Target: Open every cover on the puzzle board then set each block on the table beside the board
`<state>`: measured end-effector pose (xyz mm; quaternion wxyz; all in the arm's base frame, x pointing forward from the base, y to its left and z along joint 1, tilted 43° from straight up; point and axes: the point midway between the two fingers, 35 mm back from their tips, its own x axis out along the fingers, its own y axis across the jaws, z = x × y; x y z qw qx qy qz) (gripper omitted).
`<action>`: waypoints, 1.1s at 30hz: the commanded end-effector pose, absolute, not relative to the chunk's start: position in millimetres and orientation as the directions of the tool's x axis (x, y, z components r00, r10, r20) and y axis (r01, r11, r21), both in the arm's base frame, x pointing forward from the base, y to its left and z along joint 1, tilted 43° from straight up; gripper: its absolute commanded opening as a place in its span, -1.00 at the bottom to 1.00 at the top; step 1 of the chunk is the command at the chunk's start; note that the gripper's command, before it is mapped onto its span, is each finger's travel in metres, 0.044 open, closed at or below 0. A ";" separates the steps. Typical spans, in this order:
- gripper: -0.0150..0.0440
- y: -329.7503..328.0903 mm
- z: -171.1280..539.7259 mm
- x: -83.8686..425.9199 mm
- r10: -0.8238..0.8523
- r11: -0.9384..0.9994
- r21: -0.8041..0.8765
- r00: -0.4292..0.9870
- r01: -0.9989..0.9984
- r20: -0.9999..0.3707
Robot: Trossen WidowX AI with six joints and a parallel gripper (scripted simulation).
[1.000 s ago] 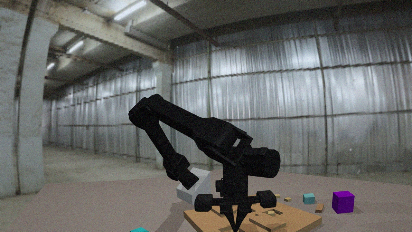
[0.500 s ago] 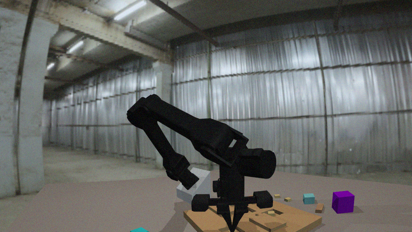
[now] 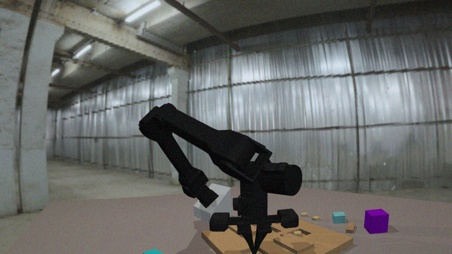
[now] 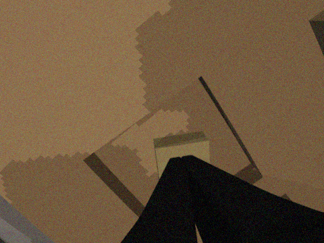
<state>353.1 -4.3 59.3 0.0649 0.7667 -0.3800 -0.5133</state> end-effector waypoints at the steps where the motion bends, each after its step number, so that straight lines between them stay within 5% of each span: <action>1: -0.49 -6.7 58.5 351.8 -0.654 -0.699 0.496 0.179 -0.515 -0.735; 28: -0.49 -0.9 62.8 352.5 -0.651 -0.701 0.492 0.182 -0.515 -0.737; 33: -0.49 0.1 63.7 352.3 -0.651 -0.609 0.364 0.182 -0.705 -0.737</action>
